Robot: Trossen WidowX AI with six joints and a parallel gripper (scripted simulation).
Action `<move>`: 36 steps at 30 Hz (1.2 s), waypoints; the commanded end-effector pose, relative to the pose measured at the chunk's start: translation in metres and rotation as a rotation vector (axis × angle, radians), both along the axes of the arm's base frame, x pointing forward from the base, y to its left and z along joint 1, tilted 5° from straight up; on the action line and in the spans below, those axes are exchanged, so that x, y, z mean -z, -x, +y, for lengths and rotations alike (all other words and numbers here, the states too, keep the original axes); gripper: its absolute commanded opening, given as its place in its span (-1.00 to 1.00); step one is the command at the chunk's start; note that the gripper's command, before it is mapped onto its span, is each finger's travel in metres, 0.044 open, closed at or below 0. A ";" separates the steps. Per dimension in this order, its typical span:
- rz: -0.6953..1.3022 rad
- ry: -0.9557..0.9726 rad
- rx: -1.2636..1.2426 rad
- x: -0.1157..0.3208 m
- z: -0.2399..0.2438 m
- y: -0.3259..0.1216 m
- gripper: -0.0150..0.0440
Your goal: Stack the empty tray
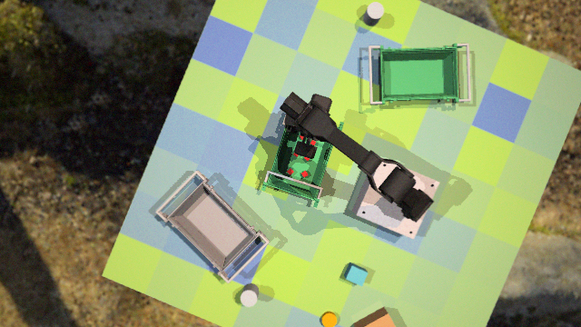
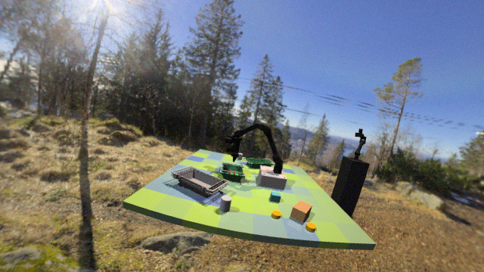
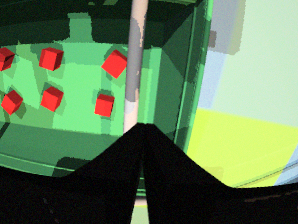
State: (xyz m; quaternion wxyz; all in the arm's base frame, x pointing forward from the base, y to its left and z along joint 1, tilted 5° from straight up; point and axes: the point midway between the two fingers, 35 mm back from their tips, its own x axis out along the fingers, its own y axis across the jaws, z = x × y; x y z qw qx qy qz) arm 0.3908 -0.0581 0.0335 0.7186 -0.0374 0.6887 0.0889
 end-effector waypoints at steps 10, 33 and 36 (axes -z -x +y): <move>0.000 0.000 0.000 0.000 0.000 0.000 -0.49; 0.000 0.000 0.000 0.000 0.000 0.000 -0.31; 0.000 0.000 0.000 0.000 0.000 0.000 -0.05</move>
